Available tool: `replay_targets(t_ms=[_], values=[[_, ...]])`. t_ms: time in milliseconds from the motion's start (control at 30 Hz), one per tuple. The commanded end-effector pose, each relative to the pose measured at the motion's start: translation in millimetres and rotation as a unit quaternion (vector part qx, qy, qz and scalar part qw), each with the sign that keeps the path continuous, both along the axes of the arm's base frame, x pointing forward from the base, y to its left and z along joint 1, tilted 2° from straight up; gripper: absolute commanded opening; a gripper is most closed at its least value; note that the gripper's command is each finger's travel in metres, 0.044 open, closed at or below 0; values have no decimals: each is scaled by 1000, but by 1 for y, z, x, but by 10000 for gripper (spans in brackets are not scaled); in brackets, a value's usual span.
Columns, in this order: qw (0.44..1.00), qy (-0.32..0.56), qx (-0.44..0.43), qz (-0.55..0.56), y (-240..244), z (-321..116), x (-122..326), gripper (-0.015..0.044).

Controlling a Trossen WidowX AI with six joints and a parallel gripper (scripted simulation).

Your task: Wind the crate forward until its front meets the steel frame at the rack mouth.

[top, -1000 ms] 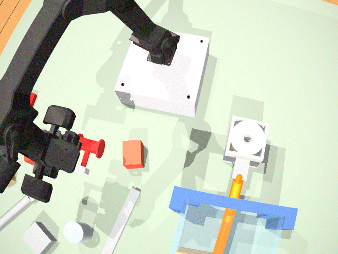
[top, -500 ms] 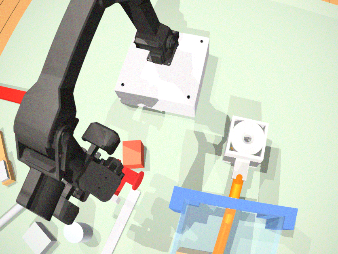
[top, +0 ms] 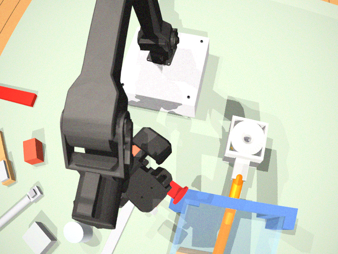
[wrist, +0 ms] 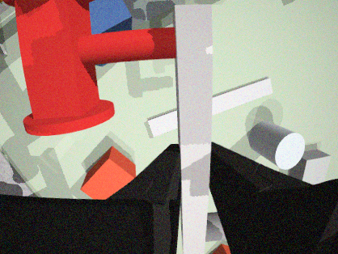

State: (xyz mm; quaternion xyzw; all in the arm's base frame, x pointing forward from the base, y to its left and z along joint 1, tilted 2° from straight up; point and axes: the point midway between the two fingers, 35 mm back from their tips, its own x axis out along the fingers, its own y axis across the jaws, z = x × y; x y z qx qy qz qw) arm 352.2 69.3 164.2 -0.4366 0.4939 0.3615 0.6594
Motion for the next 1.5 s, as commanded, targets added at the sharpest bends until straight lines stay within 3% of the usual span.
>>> replay_targets(t_ms=[0,700,1467], values=[[999,-8,6,31,18,6,-9,0],[986,49,61,-145,97,-7,-62,0],[924,98,79,-361,161,-21,-143,0]])
